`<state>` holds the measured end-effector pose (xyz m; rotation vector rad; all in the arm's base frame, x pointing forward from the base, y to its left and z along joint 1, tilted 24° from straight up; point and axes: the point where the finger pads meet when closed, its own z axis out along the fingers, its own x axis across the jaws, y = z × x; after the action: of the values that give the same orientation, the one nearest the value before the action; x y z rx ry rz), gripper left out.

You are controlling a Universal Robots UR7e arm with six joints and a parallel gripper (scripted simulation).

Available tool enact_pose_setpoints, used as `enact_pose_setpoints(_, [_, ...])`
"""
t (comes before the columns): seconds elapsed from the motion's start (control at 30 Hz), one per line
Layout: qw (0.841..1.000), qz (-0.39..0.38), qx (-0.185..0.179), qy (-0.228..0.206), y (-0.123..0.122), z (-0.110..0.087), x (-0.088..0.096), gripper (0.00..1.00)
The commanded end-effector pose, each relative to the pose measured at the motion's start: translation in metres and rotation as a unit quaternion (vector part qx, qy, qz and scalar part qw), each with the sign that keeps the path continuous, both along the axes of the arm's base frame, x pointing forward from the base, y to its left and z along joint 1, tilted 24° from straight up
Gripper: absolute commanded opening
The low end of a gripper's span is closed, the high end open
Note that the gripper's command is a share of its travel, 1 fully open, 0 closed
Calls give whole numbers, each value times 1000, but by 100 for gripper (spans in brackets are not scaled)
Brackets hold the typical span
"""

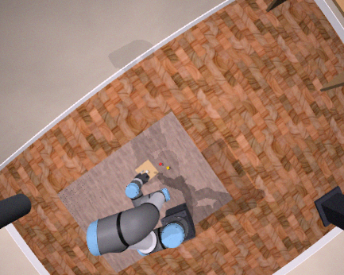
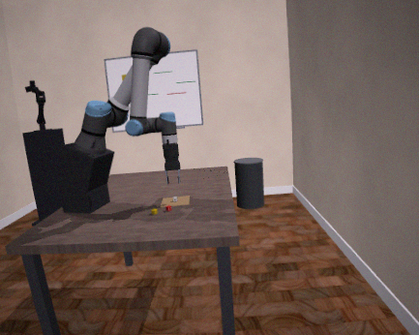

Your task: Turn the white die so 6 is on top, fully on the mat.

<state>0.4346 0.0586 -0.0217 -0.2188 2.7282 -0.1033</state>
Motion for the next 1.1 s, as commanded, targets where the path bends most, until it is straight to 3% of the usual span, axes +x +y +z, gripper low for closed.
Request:
enact_pose_setpoints(0.0, [1000,2,-1,0,0,0,0,100])
enact_pose_setpoints(0.5, [999,35,-15,1,-1,1,2,100])
enact_pose_setpoints(1.07, [985,157,-68,7,-2,3,9,100])
